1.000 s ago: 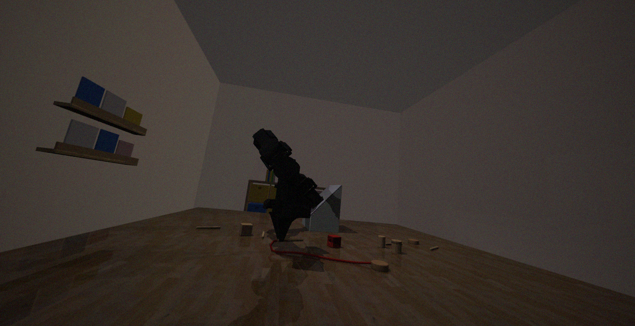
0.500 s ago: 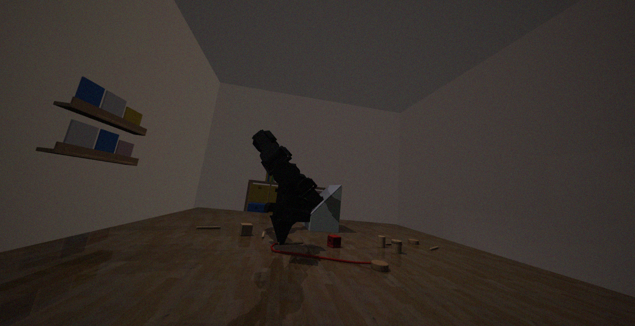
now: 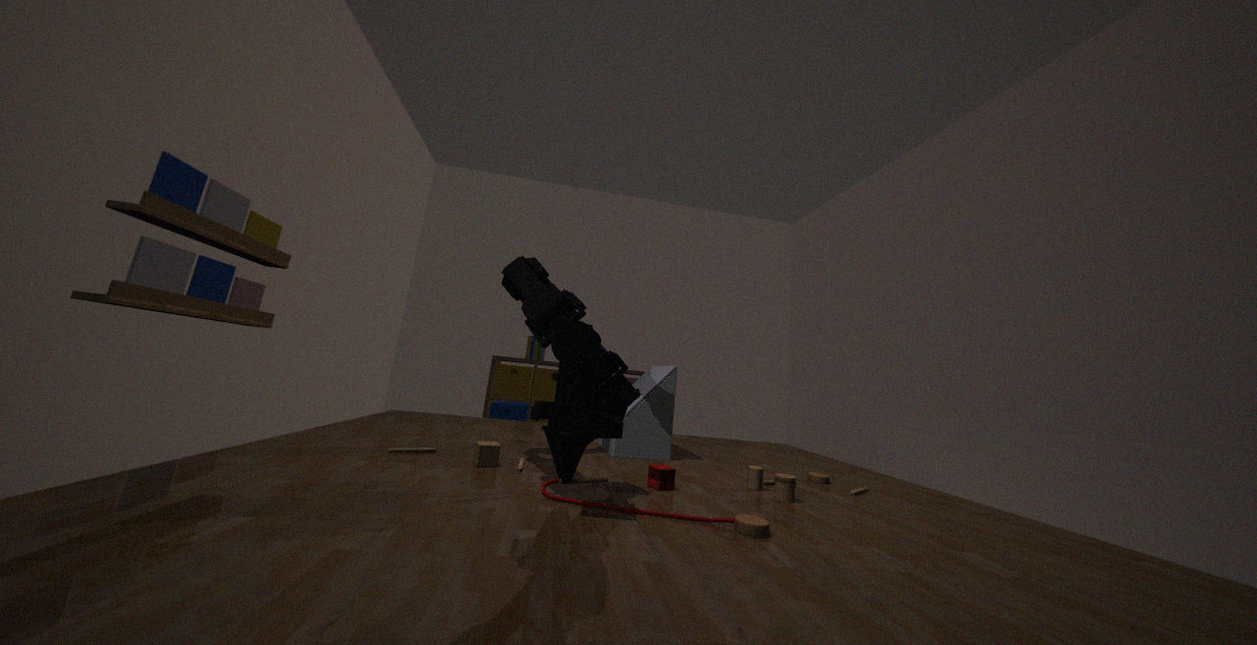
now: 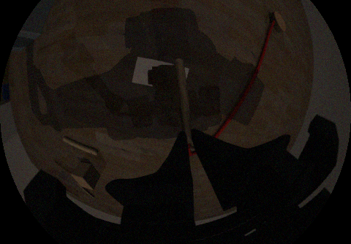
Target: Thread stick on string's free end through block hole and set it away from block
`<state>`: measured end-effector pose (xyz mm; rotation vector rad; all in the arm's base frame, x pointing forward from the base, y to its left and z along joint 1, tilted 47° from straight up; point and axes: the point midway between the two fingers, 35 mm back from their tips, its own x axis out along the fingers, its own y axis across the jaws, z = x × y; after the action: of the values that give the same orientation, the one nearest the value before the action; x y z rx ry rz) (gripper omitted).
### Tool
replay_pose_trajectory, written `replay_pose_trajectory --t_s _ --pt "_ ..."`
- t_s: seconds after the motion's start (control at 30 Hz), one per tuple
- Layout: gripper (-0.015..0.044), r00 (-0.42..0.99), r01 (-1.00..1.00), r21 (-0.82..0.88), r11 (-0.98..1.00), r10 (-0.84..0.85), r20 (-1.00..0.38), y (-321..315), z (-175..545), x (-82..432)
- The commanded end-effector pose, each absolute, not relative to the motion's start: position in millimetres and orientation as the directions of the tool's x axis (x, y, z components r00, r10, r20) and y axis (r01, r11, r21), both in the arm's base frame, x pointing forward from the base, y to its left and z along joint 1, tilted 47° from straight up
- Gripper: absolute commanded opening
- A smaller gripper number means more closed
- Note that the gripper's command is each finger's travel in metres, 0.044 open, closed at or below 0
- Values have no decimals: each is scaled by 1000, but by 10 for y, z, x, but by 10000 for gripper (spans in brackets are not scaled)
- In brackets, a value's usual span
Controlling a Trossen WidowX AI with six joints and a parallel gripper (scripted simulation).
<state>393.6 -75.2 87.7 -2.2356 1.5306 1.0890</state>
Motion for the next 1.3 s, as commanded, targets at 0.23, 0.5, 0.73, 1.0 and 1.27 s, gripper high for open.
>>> replay_pose_trajectory --t_s 0.23,0.5,0.73,1.0,1.27 --pt "0 184 -875 216 -433 -711 -679 -658 772 3884" --pt "0 184 -875 216 -433 -711 -679 -596 694 3840" --pt "0 184 -875 216 -433 -710 -679 -544 627 3800" --pt "0 184 -875 217 -433 -711 -679 -486 552 3750" --pt "0 184 -875 217 -433 -711 -678 -428 477 3696"
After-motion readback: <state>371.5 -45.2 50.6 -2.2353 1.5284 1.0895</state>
